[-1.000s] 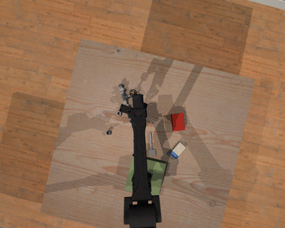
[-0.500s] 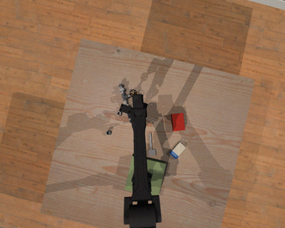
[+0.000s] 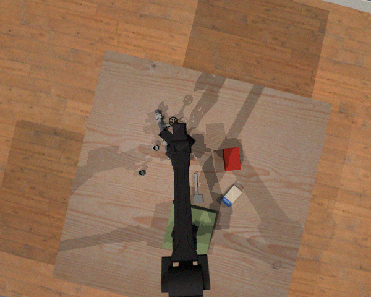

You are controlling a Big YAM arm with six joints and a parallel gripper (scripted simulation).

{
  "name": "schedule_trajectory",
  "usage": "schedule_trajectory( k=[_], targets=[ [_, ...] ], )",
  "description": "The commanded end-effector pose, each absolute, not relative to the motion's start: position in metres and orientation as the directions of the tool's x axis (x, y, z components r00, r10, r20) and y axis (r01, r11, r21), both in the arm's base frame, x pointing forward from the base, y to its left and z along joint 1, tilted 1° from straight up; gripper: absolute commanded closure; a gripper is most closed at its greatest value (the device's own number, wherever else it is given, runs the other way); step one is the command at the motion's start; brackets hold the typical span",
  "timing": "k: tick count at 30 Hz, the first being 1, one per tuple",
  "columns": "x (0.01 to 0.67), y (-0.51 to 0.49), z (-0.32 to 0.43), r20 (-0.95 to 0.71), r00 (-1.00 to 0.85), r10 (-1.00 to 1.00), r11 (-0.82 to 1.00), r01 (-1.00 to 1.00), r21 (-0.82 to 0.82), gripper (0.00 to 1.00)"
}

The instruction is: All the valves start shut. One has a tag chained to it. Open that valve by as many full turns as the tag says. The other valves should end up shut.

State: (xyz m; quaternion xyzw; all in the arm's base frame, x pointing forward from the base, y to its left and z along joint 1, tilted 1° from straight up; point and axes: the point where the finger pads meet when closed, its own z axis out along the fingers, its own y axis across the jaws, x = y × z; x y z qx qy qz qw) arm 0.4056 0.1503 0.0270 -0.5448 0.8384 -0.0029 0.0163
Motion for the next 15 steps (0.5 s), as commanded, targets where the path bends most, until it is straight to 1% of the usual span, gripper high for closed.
schedule_trajectory(
  k=[1,4,8,10,11,15],
  targets=[
    [0.4191,0.1517,0.0407,-0.060,-0.675,-0.736,0.677,-0.735,-0.039,0.00],
    [0.4192,0.1517,0.0407,-0.065,-0.801,-0.596,0.803,-0.596,-0.024,0.00],
    [0.4190,0.1523,0.0407,-0.065,-0.913,-0.402,0.915,-0.403,-0.004,0.00],
    [0.4190,0.1523,0.0407,-0.065,-0.913,-0.402,0.915,-0.403,-0.004,0.00],
    [0.4187,0.1532,0.0407,-0.067,-0.961,-0.269,0.963,-0.270,0.004,0.00],
    [0.4186,0.1533,0.0407,-0.060,-0.997,-0.047,0.999,-0.049,0.023,0.00]
  ],
)
